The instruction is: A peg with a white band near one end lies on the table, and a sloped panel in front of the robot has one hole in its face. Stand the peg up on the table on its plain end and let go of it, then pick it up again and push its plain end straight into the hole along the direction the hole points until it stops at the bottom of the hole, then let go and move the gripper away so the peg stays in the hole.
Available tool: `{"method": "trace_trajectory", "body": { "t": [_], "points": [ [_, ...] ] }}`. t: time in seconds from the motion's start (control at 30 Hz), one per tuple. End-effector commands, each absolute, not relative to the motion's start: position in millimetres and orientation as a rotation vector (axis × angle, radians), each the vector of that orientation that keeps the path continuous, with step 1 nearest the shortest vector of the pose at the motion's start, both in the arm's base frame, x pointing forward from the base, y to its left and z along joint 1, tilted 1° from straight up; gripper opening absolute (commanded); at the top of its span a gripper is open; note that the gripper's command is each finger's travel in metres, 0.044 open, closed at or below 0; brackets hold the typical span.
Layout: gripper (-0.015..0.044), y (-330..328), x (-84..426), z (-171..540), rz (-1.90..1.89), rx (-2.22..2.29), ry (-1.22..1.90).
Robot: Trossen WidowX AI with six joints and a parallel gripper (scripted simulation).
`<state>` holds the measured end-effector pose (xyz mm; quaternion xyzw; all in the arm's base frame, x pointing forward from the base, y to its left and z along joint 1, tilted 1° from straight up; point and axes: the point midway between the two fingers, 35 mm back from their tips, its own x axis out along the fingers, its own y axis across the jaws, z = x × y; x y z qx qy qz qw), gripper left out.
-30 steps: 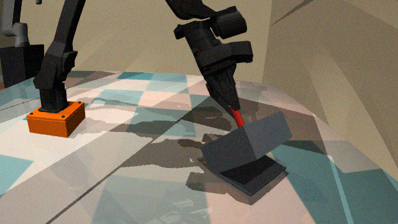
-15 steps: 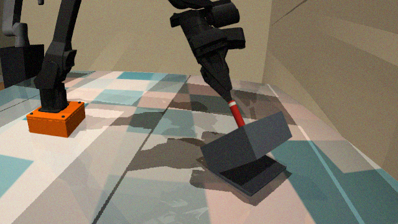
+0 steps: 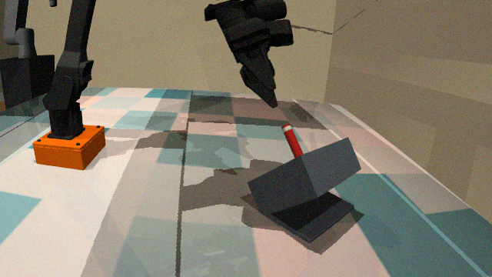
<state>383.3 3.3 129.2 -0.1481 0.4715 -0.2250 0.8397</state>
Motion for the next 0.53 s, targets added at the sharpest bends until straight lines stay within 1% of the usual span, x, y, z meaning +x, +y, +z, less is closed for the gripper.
{"method": "trace_trajectory", "body": {
  "t": [0.0,0.5],
  "points": [
    [0.0440,6.8,380.3,134.7,-0.480,-0.312,0.992],
    [0.0440,13.8,374.3,143.4,-0.479,-0.312,0.993]
  ]
}}
